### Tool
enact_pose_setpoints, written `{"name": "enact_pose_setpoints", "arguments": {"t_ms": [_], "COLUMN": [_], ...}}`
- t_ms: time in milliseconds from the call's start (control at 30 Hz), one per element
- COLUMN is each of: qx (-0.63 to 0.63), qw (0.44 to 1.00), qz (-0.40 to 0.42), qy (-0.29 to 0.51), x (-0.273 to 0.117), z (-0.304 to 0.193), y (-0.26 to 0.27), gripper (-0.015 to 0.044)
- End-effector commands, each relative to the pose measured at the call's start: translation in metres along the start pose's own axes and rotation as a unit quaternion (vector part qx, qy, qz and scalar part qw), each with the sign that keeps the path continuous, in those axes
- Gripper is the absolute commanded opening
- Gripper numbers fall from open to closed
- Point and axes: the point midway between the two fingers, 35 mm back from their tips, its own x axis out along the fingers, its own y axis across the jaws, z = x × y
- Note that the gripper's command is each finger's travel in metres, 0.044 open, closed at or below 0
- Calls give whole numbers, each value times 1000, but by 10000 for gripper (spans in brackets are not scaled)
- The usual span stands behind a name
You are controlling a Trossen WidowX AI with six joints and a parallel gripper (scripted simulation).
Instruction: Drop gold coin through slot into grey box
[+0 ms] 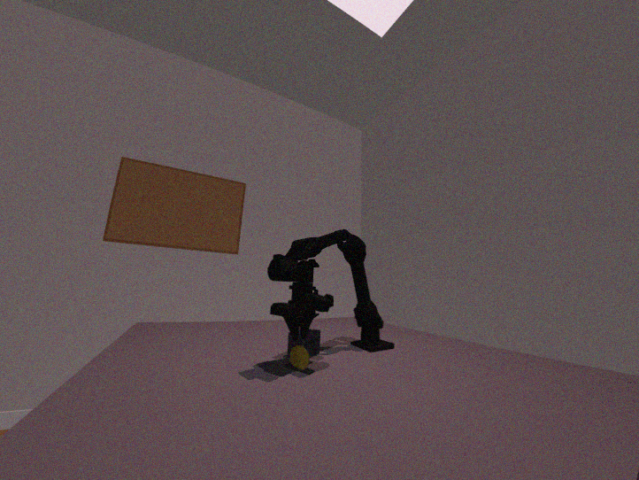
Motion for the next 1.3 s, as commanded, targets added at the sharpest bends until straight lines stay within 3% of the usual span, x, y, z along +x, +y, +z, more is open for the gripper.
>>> {"name": "enact_pose_setpoints", "arguments": {"t_ms": [0,1267], "qx": [-3,-3], "qw": [1000,1000], "qz": [3,3], "qy": [-3,-3], "x": [8,69], "z": [1,2], "y": [0,1], "gripper": [161,161]}}
